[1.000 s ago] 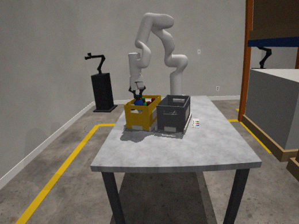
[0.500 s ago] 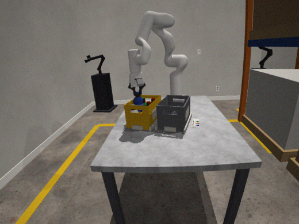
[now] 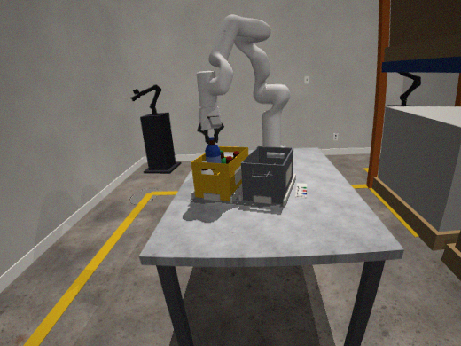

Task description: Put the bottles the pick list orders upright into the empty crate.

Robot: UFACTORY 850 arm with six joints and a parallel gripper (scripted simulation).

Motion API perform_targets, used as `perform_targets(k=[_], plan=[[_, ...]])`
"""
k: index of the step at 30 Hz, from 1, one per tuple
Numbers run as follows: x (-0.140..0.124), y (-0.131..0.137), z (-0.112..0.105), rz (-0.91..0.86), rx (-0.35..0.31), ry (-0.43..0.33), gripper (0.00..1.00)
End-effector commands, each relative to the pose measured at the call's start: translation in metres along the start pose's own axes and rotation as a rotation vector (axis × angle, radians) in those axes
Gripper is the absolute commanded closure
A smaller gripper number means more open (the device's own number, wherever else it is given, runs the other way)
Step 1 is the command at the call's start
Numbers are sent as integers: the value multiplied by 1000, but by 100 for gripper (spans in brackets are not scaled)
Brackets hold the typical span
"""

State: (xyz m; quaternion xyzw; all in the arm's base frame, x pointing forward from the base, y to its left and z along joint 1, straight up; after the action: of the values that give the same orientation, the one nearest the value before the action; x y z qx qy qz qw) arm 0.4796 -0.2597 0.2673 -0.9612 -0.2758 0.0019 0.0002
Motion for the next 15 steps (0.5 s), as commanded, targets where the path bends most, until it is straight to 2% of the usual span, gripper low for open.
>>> perform_targets(k=[1,15], plan=[[0,1,-4,0,-2,1,100],[0,1,-27,0,-2,1,100]])
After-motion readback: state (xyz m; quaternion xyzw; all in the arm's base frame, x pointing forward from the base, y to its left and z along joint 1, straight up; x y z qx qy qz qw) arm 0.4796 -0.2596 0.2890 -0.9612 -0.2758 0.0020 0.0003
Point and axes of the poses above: the point where the finger pads meet when closed, its own z axis out along the fingers, its own y axis across the jaws, x = y × z, the point moved 7 cm from there along -z, back along the fingers, and after that the axes turned 3 degrees about z, right-handed, at the moved point
